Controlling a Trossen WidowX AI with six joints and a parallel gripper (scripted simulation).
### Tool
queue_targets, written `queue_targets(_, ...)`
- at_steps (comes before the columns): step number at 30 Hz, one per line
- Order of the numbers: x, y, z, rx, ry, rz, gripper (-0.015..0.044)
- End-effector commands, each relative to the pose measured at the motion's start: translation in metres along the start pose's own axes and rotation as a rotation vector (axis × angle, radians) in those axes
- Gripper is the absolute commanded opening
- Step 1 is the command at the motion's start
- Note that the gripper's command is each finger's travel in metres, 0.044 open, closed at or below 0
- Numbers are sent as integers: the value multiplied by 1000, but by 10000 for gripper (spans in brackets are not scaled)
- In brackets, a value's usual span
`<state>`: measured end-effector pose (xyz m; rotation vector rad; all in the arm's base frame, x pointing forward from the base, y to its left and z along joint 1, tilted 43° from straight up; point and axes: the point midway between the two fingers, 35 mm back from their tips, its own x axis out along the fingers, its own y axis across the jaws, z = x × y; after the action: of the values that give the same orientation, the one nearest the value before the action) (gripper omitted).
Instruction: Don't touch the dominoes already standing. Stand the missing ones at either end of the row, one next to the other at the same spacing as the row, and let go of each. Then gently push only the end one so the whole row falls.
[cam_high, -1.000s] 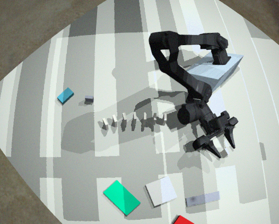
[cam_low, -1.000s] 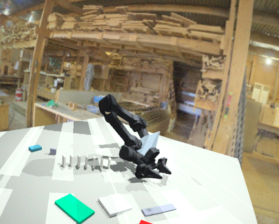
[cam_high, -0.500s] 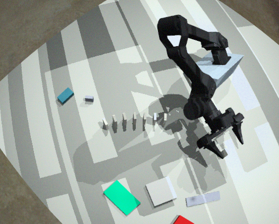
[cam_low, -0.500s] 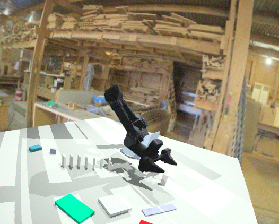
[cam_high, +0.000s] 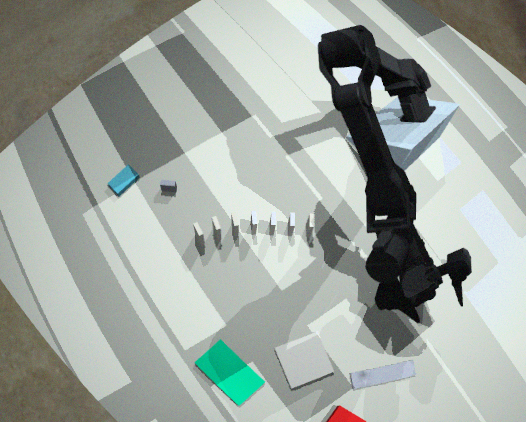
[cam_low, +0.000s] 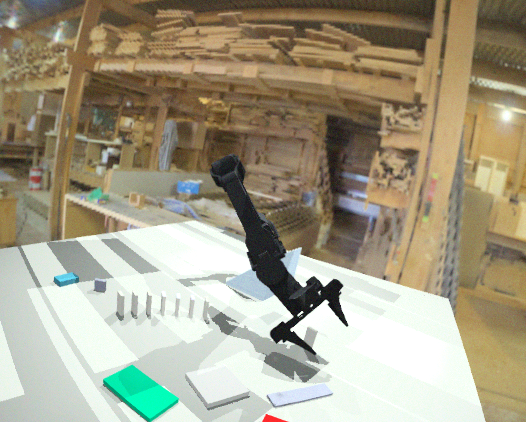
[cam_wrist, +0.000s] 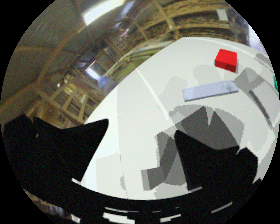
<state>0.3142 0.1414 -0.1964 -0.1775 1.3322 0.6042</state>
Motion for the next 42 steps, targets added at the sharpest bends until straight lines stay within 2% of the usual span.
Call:
queue_targets(1, -15, 5, 20, 582, 297, -416, 440)
queue_targets(9, -37, 21, 15, 765, 371, -736, 440)
queue_targets(13, -47, 44, 18, 827, 304, -957, 440)
queue_targets(16, -56, 53, 16, 832, 288, -1053, 440)
queue_targets(34, -56, 53, 15, 832, 286, -1055, 440)
queue_targets(42, -26, 11, -21, 832, 285, -1058, 440)
